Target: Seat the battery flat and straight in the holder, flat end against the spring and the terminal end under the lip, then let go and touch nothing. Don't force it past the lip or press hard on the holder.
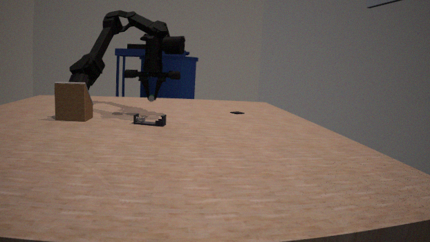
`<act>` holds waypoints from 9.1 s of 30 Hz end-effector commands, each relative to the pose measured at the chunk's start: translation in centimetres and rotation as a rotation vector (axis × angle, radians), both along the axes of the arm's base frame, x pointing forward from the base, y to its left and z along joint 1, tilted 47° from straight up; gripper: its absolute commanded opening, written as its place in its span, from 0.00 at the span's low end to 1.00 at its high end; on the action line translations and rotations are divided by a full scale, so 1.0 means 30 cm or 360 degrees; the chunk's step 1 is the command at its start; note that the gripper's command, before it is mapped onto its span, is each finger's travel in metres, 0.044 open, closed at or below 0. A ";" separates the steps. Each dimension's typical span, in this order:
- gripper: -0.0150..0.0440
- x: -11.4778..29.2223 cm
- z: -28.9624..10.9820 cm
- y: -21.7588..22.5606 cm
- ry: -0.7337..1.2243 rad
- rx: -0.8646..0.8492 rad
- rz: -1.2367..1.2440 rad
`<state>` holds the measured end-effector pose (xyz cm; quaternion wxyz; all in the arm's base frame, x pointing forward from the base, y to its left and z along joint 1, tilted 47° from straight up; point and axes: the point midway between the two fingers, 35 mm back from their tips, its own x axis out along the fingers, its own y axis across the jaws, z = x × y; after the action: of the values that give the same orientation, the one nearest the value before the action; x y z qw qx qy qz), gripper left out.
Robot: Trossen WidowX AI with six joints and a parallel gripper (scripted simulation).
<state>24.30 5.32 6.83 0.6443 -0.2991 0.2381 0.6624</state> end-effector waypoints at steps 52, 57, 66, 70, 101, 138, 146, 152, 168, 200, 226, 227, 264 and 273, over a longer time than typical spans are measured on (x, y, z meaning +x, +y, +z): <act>0.36 0.070 -0.309 -0.248 0.1910 0.0209 -0.2268; 0.36 0.072 -0.322 -0.227 0.1856 0.0271 -0.2312; 0.36 0.071 -0.332 -0.211 0.1801 0.0322 -0.2357; 0.36 0.070 -0.339 -0.207 0.1775 0.0344 -0.2380; 0.36 0.049 -0.365 -0.175 0.1584 0.0542 -0.2541; 0.36 -0.035 -0.361 -0.147 0.1533 0.0614 -0.2582; 0.36 -0.031 -0.365 -0.147 0.1556 0.0580 -0.2566; 0.36 -0.024 -0.372 -0.147 0.1588 0.0534 -0.2545; 0.36 -0.009 -0.385 -0.147 0.1675 0.0414 -0.2484; 0.36 0.009 -0.397 -0.140 0.1853 0.0180 -0.2329; 0.36 0.025 -0.391 -0.130 0.1986 0.0001 -0.2186; 0.36 0.025 -0.391 -0.129 0.1990 -0.0005 -0.2181; 0.50 0.074 -0.393 -0.135 0.2002 -0.0034 -0.2161; 0.53 0.073 -0.370 -0.159 0.2001 -0.0035 -0.2160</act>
<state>26.32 1.12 -4.69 0.6401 0.3145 0.6767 0.1827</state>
